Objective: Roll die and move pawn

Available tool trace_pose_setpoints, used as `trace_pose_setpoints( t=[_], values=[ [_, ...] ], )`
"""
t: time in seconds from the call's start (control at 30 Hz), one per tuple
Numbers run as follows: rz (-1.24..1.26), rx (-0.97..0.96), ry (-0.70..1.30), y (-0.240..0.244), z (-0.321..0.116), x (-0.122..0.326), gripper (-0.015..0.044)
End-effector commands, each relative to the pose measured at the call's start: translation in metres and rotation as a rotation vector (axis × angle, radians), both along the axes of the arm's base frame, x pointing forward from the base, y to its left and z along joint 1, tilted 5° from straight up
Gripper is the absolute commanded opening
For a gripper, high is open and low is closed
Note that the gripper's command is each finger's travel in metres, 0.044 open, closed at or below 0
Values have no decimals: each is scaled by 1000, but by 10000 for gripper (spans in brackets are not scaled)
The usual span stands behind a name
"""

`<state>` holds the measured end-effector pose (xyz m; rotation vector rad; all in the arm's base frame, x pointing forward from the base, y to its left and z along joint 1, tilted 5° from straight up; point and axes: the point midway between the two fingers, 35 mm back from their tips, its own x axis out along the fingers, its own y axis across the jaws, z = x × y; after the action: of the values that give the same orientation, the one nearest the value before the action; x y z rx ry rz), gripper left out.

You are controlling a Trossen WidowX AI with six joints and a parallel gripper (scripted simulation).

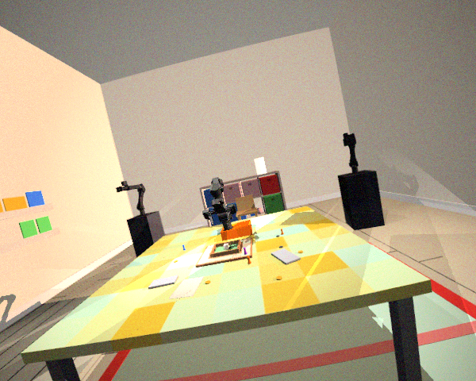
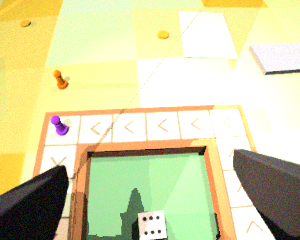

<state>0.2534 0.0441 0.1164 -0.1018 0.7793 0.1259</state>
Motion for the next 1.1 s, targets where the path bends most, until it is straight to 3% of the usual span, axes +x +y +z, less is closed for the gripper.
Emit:
trace_pose_setpoints(
  t=[0.0,0.47,0.57,0.63,0.93,1.07],
  values=[
    [-9,-21,114,0,-4,4,440],
    [-42,-117,778,-1,-45,20,440],
    [-44,-121,806,-1,-47,20,440],
    [-38,-116,724,-1,-42,20,440],
    [-283,-6,778,65,-56,82,204],
    [-419,41,802,107,-75,107,200]
  ],
)
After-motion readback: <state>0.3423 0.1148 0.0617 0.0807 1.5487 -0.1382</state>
